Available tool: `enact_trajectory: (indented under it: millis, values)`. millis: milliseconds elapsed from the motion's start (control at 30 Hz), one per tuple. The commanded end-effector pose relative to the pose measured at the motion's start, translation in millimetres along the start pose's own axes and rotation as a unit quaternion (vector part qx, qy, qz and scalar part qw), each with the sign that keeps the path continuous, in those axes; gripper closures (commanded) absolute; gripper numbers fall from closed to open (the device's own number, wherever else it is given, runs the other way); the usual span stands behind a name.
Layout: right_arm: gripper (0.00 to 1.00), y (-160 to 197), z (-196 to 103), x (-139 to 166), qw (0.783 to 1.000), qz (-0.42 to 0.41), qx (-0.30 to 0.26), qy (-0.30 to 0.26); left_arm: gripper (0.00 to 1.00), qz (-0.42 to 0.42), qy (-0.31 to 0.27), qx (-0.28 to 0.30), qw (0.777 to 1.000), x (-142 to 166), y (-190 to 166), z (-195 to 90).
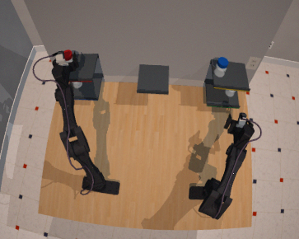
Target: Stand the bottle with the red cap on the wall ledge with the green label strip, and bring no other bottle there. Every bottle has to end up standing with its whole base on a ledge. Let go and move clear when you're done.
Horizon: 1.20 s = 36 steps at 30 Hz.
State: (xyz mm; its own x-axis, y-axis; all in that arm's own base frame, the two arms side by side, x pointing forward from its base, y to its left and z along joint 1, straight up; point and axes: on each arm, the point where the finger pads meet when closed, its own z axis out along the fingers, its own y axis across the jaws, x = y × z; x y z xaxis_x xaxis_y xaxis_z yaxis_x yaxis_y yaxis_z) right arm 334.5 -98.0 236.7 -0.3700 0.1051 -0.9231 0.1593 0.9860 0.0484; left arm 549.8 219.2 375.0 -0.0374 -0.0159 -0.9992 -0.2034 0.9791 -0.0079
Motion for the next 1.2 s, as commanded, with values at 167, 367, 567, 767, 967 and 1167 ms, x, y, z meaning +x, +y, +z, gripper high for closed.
enact_trajectory:
  millis: [167,367,567,767,967,1167]
  values:
    - [0.00,-0.9,-3.3,-8.0,1.000,-0.003,0.002,-0.014,0.32,0.006,-0.027,0.000,1.000,-26.6,-1.9,-3.7]
    - [0.00,-0.9,-3.3,-8.0,1.000,-0.003,0.002,-0.014,0.40,0.006,-0.027,0.000,1.000,-26.6,-1.9,-3.7]
    - [0.00,-0.9,-3.3,-8.0,1.000,-0.003,0.002,-0.014,0.46,0.006,-0.027,0.000,1.000,-26.6,-1.9,-3.7]
    - [0.00,-0.9,-3.3,-8.0,1.000,-0.003,0.002,-0.014,0.83,0.007,-0.031,0.000,0.999,-31.0,-1.0,-3.1]
    - [0.00,-0.9,-3.3,-8.0,1.000,-0.003,0.002,-0.014,0.50,0.005,-0.024,0.000,1.000,-35.6,-0.9,-2.7]
    - [0.00,-0.9,-3.3,-8.0,1.000,-0.003,0.002,-0.014,0.50,0.004,-0.021,0.000,1.000,-62.1,-0.8,-2.6]
